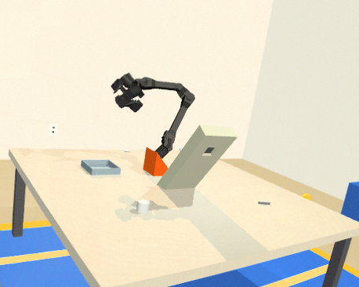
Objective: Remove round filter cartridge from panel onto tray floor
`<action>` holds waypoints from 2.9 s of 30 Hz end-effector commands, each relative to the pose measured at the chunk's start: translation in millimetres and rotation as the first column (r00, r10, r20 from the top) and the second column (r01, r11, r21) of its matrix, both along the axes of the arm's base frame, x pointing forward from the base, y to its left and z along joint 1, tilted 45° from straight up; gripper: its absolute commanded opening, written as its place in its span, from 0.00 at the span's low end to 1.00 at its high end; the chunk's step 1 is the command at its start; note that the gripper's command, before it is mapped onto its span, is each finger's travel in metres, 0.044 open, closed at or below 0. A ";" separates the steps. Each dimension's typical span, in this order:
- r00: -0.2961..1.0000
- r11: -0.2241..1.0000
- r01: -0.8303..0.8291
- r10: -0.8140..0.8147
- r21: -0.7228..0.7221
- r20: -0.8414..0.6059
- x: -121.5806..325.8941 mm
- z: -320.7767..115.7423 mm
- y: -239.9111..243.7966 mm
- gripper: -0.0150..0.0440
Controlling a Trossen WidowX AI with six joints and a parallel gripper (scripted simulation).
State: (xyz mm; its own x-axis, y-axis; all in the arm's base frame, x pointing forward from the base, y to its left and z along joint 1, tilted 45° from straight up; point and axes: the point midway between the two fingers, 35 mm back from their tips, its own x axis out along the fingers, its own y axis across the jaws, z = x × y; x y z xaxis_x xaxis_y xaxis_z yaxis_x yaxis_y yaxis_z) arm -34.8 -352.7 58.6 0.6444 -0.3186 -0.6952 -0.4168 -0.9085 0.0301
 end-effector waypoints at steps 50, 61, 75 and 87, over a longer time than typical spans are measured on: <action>0.057 -0.850 -0.128 0.508 -0.511 -0.860 337.2 105.2 223.7 0.44; 0.053 -0.852 -0.128 0.505 -0.507 -0.862 351.2 97.0 231.5 0.44; 0.057 -0.851 -0.127 0.506 -0.509 -0.861 368.6 89.0 243.3 0.44; 0.062 -0.849 -0.126 0.509 -0.513 -0.859 377.1 85.3 250.8 0.44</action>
State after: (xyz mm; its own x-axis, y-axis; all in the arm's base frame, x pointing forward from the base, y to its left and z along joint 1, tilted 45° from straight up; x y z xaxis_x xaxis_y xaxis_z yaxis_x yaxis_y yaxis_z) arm 341.5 -103.5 146.3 0.7694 0.5023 -0.3947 0.0511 0.5675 0.8218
